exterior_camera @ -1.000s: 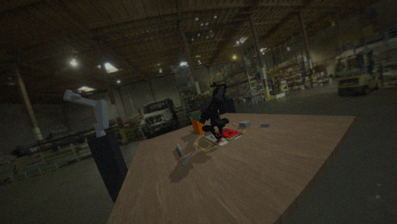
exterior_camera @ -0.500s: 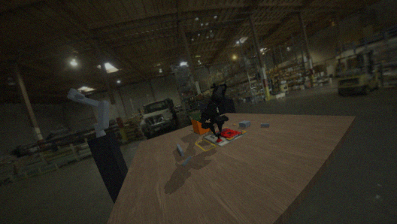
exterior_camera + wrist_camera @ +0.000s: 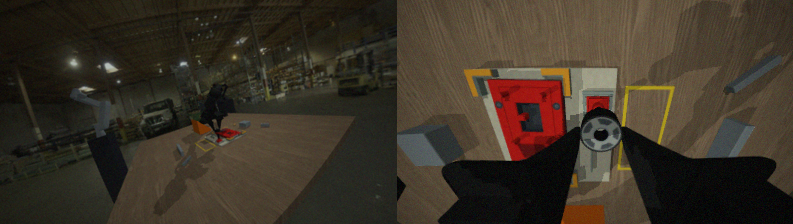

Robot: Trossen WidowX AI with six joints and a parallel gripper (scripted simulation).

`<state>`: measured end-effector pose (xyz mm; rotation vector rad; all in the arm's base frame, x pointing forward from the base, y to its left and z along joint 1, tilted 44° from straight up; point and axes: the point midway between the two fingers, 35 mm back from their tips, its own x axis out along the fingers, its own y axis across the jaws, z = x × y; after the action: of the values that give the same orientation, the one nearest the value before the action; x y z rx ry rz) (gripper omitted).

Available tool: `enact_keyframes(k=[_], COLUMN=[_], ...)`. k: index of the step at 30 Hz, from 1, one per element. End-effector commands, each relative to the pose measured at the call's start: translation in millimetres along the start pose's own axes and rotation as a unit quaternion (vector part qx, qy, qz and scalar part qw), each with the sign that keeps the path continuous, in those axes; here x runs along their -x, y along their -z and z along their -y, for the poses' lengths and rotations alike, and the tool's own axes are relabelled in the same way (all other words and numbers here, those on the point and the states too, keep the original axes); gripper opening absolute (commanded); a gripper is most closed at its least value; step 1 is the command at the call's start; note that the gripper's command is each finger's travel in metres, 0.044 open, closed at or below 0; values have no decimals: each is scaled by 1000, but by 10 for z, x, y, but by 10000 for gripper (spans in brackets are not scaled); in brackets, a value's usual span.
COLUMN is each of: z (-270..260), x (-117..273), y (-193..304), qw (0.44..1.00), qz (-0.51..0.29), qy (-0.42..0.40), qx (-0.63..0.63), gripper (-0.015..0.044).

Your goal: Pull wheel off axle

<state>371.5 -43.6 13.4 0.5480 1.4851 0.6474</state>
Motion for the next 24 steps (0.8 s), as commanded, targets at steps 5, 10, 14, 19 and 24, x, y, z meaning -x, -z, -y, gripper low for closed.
enact_keyframes(k=[5,10,14,19,24], z=[35,255,428,632,821], x=[106,136,157,178,193], y=[11,132,243,394,556], qw=[1000,1000,1000,1000,1000], qz=[2,1,1,0,-2], qy=[1,4,6,7,6], qx=[0,0,0,0,1], gripper=[0,0,0,0,0])
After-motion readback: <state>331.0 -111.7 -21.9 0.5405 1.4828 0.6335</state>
